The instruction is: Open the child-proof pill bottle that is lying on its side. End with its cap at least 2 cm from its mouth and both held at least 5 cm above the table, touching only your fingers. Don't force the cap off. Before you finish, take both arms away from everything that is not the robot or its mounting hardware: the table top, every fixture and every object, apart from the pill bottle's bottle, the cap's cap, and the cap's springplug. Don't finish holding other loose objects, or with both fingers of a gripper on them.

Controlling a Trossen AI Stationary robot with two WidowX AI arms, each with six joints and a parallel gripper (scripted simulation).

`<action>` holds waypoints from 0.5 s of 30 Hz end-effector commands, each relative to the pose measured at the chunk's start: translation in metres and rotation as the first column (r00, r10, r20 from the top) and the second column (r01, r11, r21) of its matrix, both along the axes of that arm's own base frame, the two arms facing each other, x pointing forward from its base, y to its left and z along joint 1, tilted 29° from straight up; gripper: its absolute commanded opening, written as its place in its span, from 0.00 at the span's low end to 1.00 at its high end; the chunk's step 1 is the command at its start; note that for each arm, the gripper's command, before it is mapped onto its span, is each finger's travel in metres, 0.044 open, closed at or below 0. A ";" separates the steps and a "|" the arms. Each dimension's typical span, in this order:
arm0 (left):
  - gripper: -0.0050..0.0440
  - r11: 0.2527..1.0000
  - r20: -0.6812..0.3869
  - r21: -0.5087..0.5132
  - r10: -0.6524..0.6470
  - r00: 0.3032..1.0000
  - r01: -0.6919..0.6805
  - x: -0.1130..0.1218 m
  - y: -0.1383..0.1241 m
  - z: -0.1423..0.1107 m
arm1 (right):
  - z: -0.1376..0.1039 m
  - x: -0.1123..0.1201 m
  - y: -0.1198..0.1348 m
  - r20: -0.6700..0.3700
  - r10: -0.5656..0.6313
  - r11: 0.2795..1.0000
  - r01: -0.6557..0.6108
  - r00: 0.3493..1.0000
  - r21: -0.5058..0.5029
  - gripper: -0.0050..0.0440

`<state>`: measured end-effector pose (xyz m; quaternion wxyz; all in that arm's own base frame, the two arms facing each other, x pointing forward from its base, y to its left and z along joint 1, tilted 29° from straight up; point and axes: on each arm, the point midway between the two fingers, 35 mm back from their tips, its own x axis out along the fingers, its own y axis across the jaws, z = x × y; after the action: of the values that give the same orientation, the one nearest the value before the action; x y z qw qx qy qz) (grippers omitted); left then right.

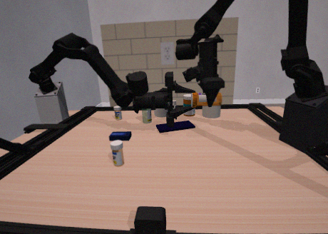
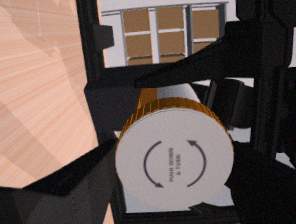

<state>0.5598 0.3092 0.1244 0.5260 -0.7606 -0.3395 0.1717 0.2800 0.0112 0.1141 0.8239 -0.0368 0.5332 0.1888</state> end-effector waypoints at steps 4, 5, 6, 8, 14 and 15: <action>0.10 0.981 0.199 -0.188 -0.008 0.980 0.046 0.001 0.003 0.003 | 0.007 0.008 0.000 0.040 -0.004 1.000 0.004 0.999 0.004 0.10; 0.10 0.976 0.224 -0.212 -0.006 0.975 0.054 0.001 0.003 0.003 | 0.007 0.008 0.000 0.040 -0.004 1.000 0.004 0.999 0.004 0.10; 0.10 0.970 0.248 -0.236 -0.003 0.969 0.064 0.001 0.003 0.003 | 0.007 0.008 0.000 0.040 -0.004 1.000 0.004 0.999 0.004 0.10; 0.10 0.963 0.273 -0.259 0.000 0.962 0.074 0.001 0.003 0.003 | 0.007 0.008 0.000 0.040 -0.004 1.000 0.004 0.999 0.004 0.10; 0.10 0.952 0.309 -0.292 0.006 0.951 0.089 0.001 0.004 0.003 | 0.007 0.008 0.000 0.040 -0.004 1.000 0.004 0.999 0.004 0.10; 0.10 0.952 0.309 -0.292 0.006 0.951 0.089 0.001 0.004 0.003 | 0.007 0.008 0.000 0.040 -0.004 1.000 0.004 0.999 0.004 0.10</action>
<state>0.5604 0.3094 0.1239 0.3644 -0.8501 -0.3663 0.1016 0.2796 0.0111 0.1139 0.8234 -0.0362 0.5340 0.1884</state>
